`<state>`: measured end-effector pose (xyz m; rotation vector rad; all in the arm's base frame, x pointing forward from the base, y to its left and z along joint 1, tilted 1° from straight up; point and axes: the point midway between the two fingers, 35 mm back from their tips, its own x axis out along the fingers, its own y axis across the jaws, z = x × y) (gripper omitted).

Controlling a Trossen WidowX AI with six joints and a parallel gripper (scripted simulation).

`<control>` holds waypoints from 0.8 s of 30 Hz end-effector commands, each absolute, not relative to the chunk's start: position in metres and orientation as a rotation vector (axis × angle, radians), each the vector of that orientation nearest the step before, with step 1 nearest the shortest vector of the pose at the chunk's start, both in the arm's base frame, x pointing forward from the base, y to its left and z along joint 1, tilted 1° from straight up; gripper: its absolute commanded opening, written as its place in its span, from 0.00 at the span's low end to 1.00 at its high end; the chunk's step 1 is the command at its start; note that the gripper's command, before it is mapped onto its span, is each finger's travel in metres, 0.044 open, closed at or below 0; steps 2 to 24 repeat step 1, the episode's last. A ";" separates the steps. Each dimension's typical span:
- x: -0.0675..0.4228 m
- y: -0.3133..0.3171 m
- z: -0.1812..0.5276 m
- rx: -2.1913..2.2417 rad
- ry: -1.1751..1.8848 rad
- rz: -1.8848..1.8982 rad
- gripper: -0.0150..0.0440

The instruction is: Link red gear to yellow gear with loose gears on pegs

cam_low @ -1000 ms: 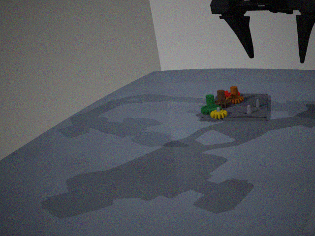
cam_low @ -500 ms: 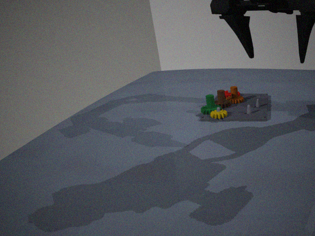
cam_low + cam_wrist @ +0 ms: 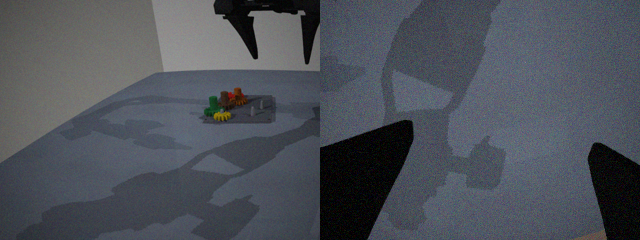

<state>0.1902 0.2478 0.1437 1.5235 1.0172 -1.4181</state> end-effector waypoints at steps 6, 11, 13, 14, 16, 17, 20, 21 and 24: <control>0.190 0.247 0.143 1.524 1.013 -1.424 1.00; 0.190 0.247 0.143 1.524 1.013 -1.424 1.00; 0.190 0.247 0.143 1.524 1.013 -1.424 1.00; 0.190 0.247 0.143 1.524 1.013 -1.424 1.00; 0.190 0.247 0.143 1.524 1.013 -1.424 1.00; 0.190 0.247 0.143 1.524 1.013 -1.424 1.00; 0.190 0.247 0.143 1.524 1.013 -1.424 1.00; 0.190 0.247 0.143 1.524 1.013 -1.424 1.00; 0.190 0.247 0.143 1.524 1.013 -1.424 1.00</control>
